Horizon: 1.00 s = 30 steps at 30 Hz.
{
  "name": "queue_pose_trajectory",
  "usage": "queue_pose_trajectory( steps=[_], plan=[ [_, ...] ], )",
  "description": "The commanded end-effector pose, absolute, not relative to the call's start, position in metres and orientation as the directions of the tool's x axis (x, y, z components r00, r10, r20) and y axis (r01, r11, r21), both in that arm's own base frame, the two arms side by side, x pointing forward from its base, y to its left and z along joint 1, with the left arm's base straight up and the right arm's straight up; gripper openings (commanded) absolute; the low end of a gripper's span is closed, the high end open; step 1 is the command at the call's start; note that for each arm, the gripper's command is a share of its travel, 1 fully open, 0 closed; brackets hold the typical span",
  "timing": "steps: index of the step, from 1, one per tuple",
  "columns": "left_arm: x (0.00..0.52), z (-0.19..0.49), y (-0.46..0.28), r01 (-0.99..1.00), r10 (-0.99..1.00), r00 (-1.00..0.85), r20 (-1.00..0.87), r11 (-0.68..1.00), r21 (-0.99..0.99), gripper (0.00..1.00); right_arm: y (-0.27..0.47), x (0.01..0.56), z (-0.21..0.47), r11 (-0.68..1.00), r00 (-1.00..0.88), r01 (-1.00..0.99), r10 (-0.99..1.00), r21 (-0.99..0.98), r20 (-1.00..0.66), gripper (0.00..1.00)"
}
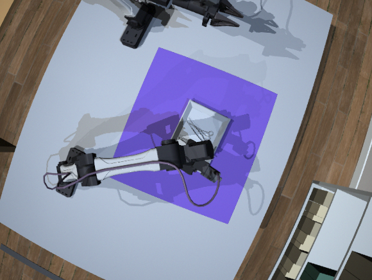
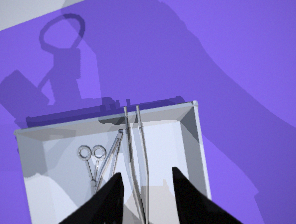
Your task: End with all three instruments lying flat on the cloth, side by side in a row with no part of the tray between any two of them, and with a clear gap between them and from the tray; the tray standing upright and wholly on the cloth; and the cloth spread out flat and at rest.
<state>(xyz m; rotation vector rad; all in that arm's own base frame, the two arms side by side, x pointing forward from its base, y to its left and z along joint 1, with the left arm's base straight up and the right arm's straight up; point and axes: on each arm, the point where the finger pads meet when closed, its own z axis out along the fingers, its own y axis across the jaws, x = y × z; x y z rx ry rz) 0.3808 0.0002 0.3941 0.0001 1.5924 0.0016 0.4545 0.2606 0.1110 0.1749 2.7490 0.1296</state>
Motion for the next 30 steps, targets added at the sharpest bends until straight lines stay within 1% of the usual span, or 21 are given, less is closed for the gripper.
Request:
queue_pose_trajectory(
  steps=[1, 5, 12, 13, 14, 18, 25, 27, 30],
  plan=[
    [0.379, 0.402, 0.000, 0.000, 0.000, 0.000, -1.000, 1.000, 0.000, 0.33, 0.267, 0.433, 0.085, 0.989, -0.952, 0.148, 0.146, 0.016, -0.271, 0.35],
    [0.379, 0.402, 0.000, 0.000, 0.000, 0.000, -1.000, 1.000, 0.000, 0.33, 0.278, 0.421, 0.065, 0.987, -0.963, 0.156, 0.145, -0.035, -0.226, 0.35],
    [0.379, 0.402, 0.000, 0.000, 0.000, 0.000, -1.000, 1.000, 0.000, 0.33, 0.279, 0.430, 0.066, 0.986, -0.957, 0.165, 0.154, -0.026, -0.245, 0.35],
    [0.379, 0.402, 0.000, 0.000, 0.000, 0.000, -1.000, 1.000, 0.000, 0.33, 0.282, 0.431, 0.067, 0.988, -0.958, 0.152, 0.142, -0.020, -0.249, 0.35],
    [0.379, 0.402, 0.000, 0.000, 0.000, 0.000, -1.000, 1.000, 0.000, 0.33, 0.293, 0.421, 0.054, 0.994, -0.971, 0.105, 0.097, -0.024, -0.216, 0.35],
    [0.379, 0.402, 0.000, 0.000, 0.000, 0.000, -1.000, 1.000, 0.000, 0.33, 0.293, 0.421, 0.054, 0.994, -0.972, 0.104, 0.096, -0.024, -0.216, 0.35],
    [0.379, 0.402, 0.000, 0.000, 0.000, 0.000, -1.000, 1.000, 0.000, 0.33, 0.293, 0.425, 0.061, 0.994, -0.967, 0.110, 0.106, -0.008, -0.231, 0.35],
    [0.379, 0.402, 0.000, 0.000, 0.000, 0.000, -1.000, 1.000, 0.000, 0.33, 0.300, 0.434, 0.062, 0.993, -0.952, 0.111, 0.117, 0.037, -0.283, 0.35],
    [0.379, 0.402, 0.000, 0.000, 0.000, 0.000, -1.000, 1.000, 0.000, 0.33, 0.301, 0.436, 0.072, 0.992, -0.943, 0.111, 0.123, 0.057, -0.309, 0.35]
  ],
)
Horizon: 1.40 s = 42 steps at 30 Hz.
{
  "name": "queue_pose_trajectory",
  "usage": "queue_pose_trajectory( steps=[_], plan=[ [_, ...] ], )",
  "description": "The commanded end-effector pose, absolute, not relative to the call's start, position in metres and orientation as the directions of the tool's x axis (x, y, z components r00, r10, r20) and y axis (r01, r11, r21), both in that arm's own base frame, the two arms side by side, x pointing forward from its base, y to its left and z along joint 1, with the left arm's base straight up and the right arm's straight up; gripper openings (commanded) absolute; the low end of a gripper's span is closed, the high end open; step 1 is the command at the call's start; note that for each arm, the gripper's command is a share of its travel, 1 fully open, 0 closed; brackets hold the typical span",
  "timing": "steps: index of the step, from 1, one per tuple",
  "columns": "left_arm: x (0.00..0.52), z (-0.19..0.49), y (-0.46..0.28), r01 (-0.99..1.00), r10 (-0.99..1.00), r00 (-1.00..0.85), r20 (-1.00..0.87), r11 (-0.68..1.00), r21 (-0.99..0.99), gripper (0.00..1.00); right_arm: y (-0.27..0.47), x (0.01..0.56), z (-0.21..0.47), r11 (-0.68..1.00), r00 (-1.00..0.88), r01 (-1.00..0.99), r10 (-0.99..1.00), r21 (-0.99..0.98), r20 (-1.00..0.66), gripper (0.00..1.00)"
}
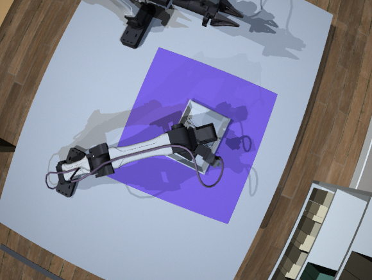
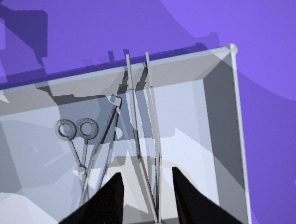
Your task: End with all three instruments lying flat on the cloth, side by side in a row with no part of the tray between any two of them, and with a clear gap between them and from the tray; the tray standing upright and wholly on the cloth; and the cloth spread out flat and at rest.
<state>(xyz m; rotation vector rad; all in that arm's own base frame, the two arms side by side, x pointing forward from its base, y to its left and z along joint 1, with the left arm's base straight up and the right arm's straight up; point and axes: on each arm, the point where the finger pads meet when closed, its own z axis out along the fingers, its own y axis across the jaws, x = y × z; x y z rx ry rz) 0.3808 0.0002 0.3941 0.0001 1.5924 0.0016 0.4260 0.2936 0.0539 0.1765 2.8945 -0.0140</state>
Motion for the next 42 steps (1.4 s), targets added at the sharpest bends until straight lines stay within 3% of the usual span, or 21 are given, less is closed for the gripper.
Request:
queue_pose_trajectory(
  steps=[1, 16, 25, 32, 33, 42],
  plan=[
    [0.379, 0.402, 0.000, 0.000, 0.000, 0.000, -1.000, 1.000, 0.000, 0.33, 0.301, 0.436, 0.070, 0.992, -0.943, 0.111, 0.123, 0.055, -0.310, 0.35],
    [0.379, 0.402, 0.000, 0.000, 0.000, 0.000, -1.000, 1.000, 0.000, 0.33, 0.301, 0.438, 0.049, 0.992, -0.938, 0.115, 0.128, 0.058, -0.323, 0.35],
    [0.379, 0.402, 0.000, 0.000, 0.000, 0.000, -1.000, 1.000, 0.000, 0.33, 0.296, 0.433, -0.002, 0.992, -0.953, 0.124, 0.122, 0.009, -0.277, 0.35],
    [0.379, 0.402, 0.000, 0.000, 0.000, 0.000, -1.000, 1.000, 0.000, 0.33, 0.299, 0.434, 0.020, 0.992, -0.945, 0.123, 0.128, 0.035, -0.301, 0.35],
    [0.379, 0.402, 0.000, 0.000, 0.000, 0.000, -1.000, 1.000, 0.000, 0.33, 0.299, 0.434, 0.020, 0.992, -0.945, 0.122, 0.127, 0.035, -0.301, 0.00],
    [0.379, 0.402, 0.000, 0.000, 0.000, 0.000, -1.000, 1.000, 0.000, 0.33, 0.299, 0.434, 0.020, 0.992, -0.945, 0.122, 0.127, 0.035, -0.301, 0.00]
  ],
)
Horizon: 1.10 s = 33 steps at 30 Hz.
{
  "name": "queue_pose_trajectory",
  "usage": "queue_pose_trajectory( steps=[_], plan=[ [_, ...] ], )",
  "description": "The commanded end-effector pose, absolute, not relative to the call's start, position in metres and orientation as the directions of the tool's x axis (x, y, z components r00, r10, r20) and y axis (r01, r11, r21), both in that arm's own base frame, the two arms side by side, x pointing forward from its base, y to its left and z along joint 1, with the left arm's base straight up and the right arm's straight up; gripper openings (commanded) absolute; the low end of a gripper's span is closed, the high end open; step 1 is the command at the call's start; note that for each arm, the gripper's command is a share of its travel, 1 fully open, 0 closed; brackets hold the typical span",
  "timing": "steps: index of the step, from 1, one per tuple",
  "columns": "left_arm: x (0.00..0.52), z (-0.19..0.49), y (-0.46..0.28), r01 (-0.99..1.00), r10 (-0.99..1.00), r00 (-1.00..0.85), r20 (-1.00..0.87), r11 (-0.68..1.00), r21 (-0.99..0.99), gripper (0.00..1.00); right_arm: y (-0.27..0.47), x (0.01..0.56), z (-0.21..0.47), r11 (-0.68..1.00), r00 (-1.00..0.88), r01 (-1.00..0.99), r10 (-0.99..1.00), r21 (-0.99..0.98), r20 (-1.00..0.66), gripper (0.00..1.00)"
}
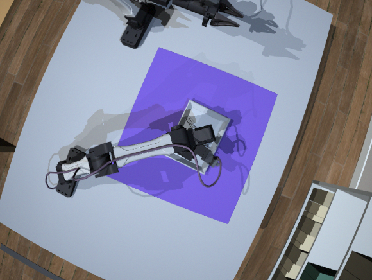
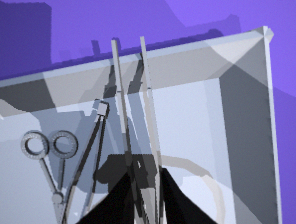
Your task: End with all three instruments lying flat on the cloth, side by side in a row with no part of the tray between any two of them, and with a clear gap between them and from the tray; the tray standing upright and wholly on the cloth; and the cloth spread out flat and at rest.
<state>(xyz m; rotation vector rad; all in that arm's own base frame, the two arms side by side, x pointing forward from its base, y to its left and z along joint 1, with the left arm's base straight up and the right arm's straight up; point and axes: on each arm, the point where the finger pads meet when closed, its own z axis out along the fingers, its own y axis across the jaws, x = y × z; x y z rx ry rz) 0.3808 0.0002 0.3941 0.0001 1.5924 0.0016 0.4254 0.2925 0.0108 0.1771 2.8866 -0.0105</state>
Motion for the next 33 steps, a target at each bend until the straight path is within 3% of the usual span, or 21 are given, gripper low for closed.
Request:
queue_pose_trajectory(
  steps=[1, 33],
  plan=[
    [0.379, 0.402, 0.000, 0.000, 0.000, 0.000, -1.000, 1.000, 0.000, 0.33, 0.299, 0.434, 0.020, 0.992, -0.945, 0.122, 0.127, 0.035, -0.301, 0.00],
    [0.379, 0.402, 0.000, 0.000, 0.000, 0.000, -1.000, 1.000, 0.000, 0.33, 0.294, 0.428, 0.063, 0.992, -0.948, 0.122, 0.125, 0.026, -0.293, 0.00]
  ],
)
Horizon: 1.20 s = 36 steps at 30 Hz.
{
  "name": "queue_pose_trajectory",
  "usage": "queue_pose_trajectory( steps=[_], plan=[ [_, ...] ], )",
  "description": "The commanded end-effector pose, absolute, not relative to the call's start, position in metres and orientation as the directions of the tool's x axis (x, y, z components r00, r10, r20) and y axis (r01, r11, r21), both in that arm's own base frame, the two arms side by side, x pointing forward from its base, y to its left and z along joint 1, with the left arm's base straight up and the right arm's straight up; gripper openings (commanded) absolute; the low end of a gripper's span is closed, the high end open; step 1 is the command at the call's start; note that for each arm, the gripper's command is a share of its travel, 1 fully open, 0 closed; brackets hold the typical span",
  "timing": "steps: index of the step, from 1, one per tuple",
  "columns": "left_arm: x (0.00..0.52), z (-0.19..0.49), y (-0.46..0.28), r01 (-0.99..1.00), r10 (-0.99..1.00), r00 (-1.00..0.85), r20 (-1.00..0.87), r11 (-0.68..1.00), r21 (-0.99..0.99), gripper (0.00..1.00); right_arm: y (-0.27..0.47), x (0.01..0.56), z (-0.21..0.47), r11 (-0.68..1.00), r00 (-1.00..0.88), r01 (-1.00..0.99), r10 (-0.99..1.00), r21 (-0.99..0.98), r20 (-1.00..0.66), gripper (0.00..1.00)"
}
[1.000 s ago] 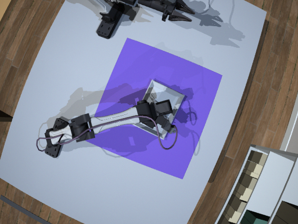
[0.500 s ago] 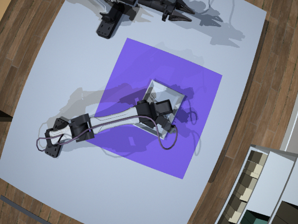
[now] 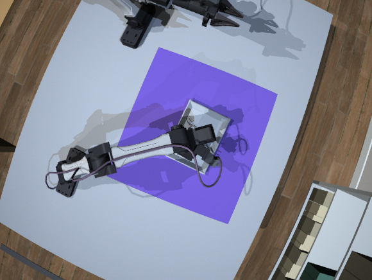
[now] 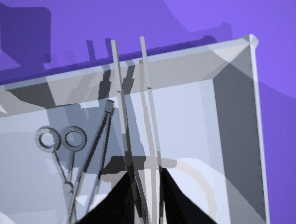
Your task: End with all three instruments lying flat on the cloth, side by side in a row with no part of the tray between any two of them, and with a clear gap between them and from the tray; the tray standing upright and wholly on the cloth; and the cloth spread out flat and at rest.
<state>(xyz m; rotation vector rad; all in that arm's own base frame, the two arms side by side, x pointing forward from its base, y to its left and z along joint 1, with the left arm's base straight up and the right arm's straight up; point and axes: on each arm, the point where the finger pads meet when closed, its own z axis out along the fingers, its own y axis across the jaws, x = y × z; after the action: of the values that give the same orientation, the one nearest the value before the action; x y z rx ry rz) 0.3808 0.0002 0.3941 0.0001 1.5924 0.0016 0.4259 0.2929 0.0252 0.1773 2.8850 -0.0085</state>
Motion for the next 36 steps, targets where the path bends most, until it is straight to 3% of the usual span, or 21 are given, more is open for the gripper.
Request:
queue_pose_trajectory(
  steps=[1, 36],
  plan=[
    [0.379, 0.402, 0.000, 0.000, 0.000, 0.000, -1.000, 1.000, 0.000, 0.33, 0.294, 0.428, 0.065, 0.992, -0.948, 0.122, 0.124, 0.025, -0.292, 0.00],
    [0.379, 0.402, 0.000, 0.000, 0.000, 0.000, -1.000, 1.000, 0.000, 0.33, 0.291, 0.424, 0.082, 0.992, -0.963, 0.123, 0.113, -0.023, -0.246, 0.00]
  ],
)
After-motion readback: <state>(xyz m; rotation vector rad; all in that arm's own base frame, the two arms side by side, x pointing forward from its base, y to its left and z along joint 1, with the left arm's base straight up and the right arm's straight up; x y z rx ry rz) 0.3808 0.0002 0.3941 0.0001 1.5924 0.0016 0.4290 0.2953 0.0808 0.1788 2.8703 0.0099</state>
